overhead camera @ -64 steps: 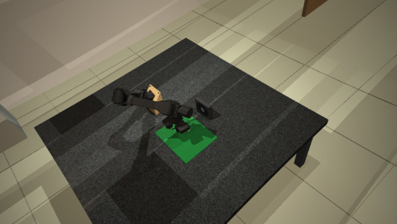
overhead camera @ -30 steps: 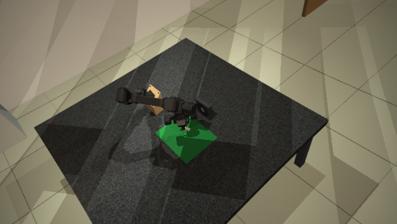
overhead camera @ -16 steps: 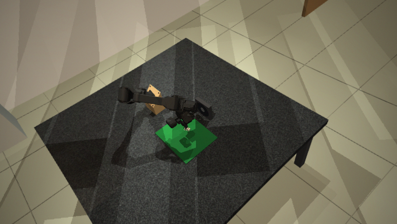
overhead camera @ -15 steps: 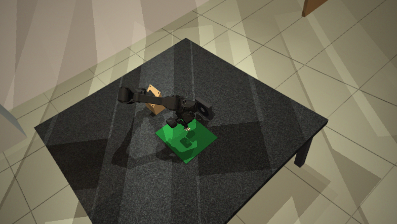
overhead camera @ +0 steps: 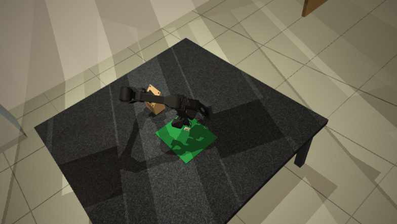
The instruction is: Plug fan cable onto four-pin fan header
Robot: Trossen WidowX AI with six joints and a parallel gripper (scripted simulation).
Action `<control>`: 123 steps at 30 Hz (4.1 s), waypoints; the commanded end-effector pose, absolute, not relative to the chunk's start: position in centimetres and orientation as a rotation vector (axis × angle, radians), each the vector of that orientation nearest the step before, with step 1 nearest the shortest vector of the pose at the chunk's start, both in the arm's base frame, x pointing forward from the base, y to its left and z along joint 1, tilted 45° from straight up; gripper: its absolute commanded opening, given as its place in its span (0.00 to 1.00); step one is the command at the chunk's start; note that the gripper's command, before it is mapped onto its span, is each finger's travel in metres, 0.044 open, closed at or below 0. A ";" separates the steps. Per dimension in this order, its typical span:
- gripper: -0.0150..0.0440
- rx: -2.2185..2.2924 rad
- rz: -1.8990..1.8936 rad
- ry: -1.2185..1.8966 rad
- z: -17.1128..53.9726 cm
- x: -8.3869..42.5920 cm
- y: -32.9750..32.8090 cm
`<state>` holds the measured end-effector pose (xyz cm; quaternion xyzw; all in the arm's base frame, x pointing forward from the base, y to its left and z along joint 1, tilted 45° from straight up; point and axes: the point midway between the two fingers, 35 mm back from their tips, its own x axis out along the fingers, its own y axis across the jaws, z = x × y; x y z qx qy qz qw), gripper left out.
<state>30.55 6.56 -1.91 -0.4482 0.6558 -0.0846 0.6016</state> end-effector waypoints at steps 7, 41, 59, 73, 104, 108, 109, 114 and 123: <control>0.25 -1.064 -0.166 1.530 -1.9 30.0 6.6; 0.25 -1.063 -0.169 1.529 -3.3 30.1 4.9; 0.25 -1.062 -0.169 1.529 -3.3 30.2 4.9; 0.25 -1.063 -0.169 1.529 -3.3 30.1 4.8; 0.25 -1.063 -0.169 1.529 -3.8 30.2 4.4; 0.25 -1.063 -0.169 1.529 -3.9 30.2 4.3; 0.25 -1.063 -0.169 1.529 -3.9 30.2 4.2; 0.25 -1.063 -0.169 1.529 -4.1 30.3 4.0; 0.25 -1.063 -0.169 1.529 -4.6 30.4 3.6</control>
